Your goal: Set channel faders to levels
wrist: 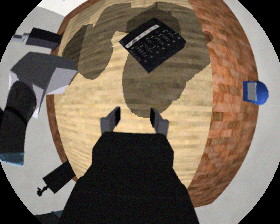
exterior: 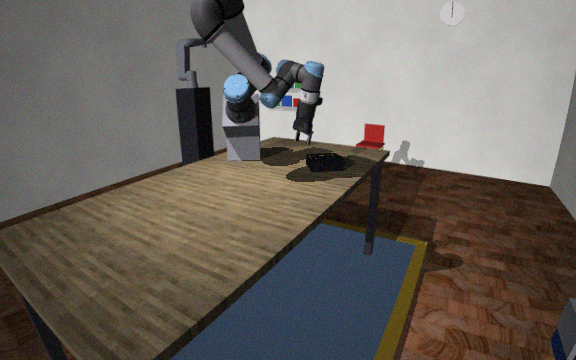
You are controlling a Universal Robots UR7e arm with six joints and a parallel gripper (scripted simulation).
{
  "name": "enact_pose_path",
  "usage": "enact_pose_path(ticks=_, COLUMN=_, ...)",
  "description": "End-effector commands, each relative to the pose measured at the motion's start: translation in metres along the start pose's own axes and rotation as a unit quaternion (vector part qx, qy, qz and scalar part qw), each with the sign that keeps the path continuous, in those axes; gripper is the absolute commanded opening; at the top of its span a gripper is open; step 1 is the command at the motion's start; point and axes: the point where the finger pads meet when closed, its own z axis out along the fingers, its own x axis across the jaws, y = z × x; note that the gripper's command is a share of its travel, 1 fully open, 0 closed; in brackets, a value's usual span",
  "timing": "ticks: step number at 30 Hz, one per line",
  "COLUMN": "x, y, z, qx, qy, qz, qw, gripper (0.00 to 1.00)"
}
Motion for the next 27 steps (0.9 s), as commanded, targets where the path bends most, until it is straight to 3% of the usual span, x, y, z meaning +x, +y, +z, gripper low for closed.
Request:
enact_pose_path(ticks=1, x=0.016, y=-0.025, z=0.004, qx=-0.016, qy=0.016, qz=0.003, qw=1.000, gripper=1.00)
enact_pose_path(ticks=7, x=0.023, y=-0.078, z=0.006, qx=-0.024, qy=0.043, qz=-0.008, qw=0.999, gripper=1.00)
enact_pose_path(ticks=8, x=0.023, y=-0.078, z=0.006, qx=-0.024, qy=0.043, qz=-0.008, qw=0.999, gripper=1.00)
enact_pose_path(ticks=16, x=0.019, y=-0.139, z=0.004, qx=-0.032, qy=0.078, qz=-0.019, qw=0.996, gripper=1.00)
enact_pose_path(ticks=18, x=0.019, y=-0.139, z=0.004, qx=-0.032, qy=0.078, qz=-0.019, qw=0.996, gripper=1.00)
enact_pose_path(ticks=27, x=0.008, y=-0.186, z=0.002, qx=-0.037, qy=0.109, qz=-0.026, qw=0.993, gripper=1.00)
